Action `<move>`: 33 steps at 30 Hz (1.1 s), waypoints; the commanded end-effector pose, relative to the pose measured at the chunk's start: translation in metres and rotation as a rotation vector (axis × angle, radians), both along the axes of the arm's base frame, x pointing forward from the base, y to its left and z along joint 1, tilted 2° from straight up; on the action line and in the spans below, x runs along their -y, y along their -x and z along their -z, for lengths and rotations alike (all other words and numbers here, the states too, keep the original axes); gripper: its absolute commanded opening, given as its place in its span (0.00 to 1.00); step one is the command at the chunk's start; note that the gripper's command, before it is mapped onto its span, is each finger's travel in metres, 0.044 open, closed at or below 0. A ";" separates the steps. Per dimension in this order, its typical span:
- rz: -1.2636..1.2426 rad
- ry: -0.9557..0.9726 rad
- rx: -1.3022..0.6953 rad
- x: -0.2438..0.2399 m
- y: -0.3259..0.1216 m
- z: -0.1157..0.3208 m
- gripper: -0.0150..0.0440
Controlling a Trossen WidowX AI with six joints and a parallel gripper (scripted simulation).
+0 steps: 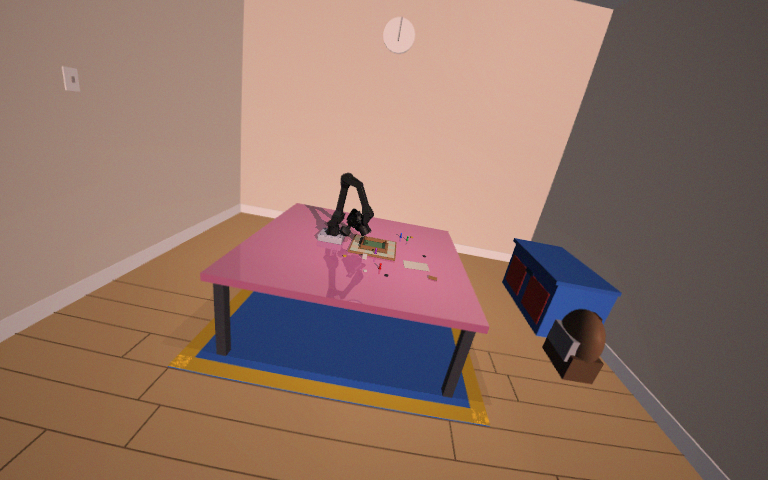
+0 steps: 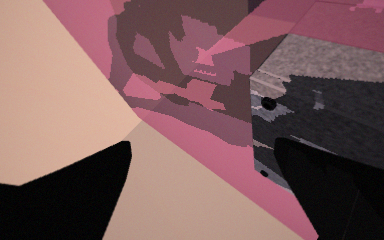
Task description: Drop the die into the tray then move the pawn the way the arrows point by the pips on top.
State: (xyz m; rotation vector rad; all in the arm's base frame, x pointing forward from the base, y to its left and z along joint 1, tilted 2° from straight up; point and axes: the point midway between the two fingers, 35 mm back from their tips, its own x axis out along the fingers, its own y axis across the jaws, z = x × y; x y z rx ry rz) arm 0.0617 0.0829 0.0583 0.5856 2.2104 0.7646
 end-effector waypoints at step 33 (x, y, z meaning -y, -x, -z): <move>-0.064 0.701 0.797 0.242 -0.197 0.015 0.72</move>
